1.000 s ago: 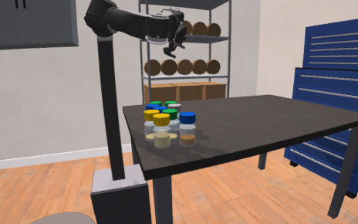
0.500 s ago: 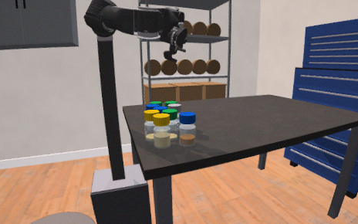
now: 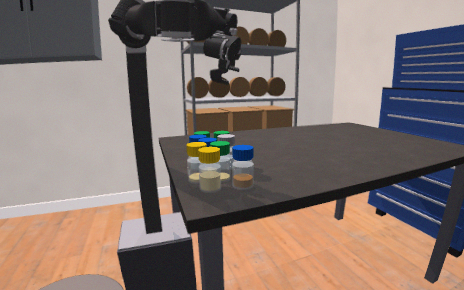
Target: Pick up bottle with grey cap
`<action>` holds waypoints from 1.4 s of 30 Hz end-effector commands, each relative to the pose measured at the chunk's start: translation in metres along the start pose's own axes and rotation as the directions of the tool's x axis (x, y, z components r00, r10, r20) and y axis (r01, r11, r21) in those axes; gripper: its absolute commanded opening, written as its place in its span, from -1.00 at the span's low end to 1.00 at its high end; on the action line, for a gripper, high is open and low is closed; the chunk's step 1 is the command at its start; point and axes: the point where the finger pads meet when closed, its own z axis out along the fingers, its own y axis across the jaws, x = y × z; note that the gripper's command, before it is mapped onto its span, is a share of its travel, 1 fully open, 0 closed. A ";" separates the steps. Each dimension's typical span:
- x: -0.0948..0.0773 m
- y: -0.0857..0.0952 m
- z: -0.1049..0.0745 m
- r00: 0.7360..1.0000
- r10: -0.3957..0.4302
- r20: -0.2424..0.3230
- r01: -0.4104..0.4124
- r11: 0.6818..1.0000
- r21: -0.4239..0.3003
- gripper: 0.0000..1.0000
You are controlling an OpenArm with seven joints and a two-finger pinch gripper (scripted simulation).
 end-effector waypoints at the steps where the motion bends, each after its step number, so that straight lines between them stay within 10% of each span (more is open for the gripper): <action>1: -0.001 -0.008 -0.001 1.000 -0.030 -0.007 0.030 0.999 0.020 -0.10; 10: -0.005 -0.020 -0.005 0.999 -0.045 0.004 0.045 0.998 0.042 -0.10; 20: -0.011 -0.080 -0.028 0.991 -0.128 0.026 0.121 0.973 0.196 -0.10; 42: -0.012 -0.078 -0.029 0.991 -0.127 0.030 0.119 0.974 0.191 -0.10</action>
